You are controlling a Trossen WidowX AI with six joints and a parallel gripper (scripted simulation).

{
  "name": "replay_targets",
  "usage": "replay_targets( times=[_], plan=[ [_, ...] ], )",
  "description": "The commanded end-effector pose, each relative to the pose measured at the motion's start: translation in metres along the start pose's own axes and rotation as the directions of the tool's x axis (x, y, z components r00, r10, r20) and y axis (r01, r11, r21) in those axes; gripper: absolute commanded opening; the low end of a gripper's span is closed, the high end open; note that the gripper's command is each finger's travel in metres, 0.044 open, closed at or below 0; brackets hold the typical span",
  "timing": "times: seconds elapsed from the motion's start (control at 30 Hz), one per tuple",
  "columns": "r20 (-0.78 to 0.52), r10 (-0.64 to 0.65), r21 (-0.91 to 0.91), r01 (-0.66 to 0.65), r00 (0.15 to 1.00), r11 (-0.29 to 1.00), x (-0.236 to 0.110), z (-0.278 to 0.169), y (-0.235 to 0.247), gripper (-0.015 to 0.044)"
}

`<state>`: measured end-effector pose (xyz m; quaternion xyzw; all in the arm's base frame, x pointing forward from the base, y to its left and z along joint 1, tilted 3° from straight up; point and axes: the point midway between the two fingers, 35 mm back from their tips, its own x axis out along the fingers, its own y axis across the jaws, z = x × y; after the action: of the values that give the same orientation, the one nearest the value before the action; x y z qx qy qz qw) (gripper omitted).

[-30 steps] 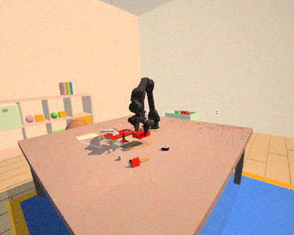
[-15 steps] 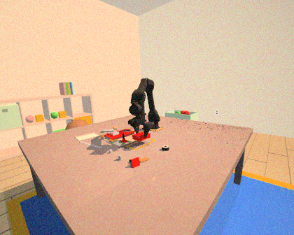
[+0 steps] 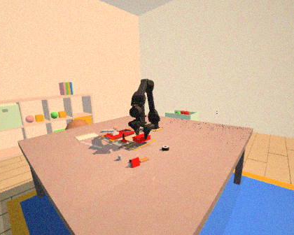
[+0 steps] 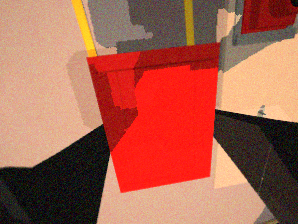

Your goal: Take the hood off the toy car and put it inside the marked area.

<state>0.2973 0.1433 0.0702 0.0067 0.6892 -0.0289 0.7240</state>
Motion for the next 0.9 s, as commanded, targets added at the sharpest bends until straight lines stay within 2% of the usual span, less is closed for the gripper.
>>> replay_targets(
  times=[0.0,0.87],
  plan=[
    [0.004,-0.002,-0.004,0.002,1.0,1.0,0.002,0.001,0.0,0.0],
    [0.004,-0.002,-0.004,0.002,1.0,1.0,0.014,0.001,0.0,0.0]
  ],
)
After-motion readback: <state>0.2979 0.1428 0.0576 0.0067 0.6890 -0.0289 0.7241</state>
